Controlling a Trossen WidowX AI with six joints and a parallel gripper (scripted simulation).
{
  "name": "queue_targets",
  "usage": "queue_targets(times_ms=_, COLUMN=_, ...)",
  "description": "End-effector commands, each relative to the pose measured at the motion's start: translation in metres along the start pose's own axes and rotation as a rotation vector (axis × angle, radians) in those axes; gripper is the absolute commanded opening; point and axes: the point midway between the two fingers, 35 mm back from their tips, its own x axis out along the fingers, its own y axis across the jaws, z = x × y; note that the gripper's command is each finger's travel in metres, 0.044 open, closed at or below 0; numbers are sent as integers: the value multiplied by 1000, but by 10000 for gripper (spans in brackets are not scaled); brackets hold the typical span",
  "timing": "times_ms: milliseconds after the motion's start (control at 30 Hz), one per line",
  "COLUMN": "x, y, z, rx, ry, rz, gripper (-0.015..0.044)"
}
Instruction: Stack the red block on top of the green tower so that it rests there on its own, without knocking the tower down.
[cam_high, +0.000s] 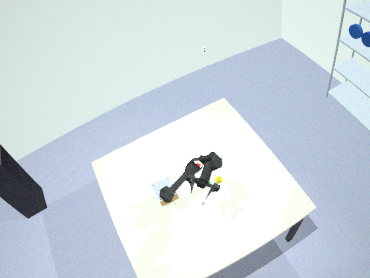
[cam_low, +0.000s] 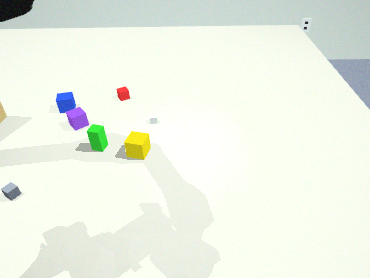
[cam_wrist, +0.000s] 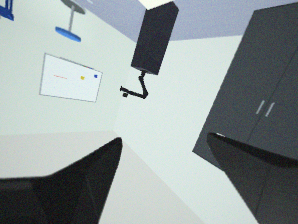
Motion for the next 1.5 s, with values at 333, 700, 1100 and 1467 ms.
queue_targets(times_ms=333, x=59, y=42, z=-10, rx=328, ry=-197, rz=-90, gripper=440)
queue_targets(times_ms=700, x=128, y=57, z=9, rx=628, ry=-471, rz=-153, gripper=440)
queue_targets(times_ms=1100, x=183, y=42, z=42, rx=825, ry=-738, rz=-169, gripper=440)
queue_targets(times_ms=1467, x=223, y=-7, z=93, rx=972, ry=-1052, rz=-126, gripper=440)
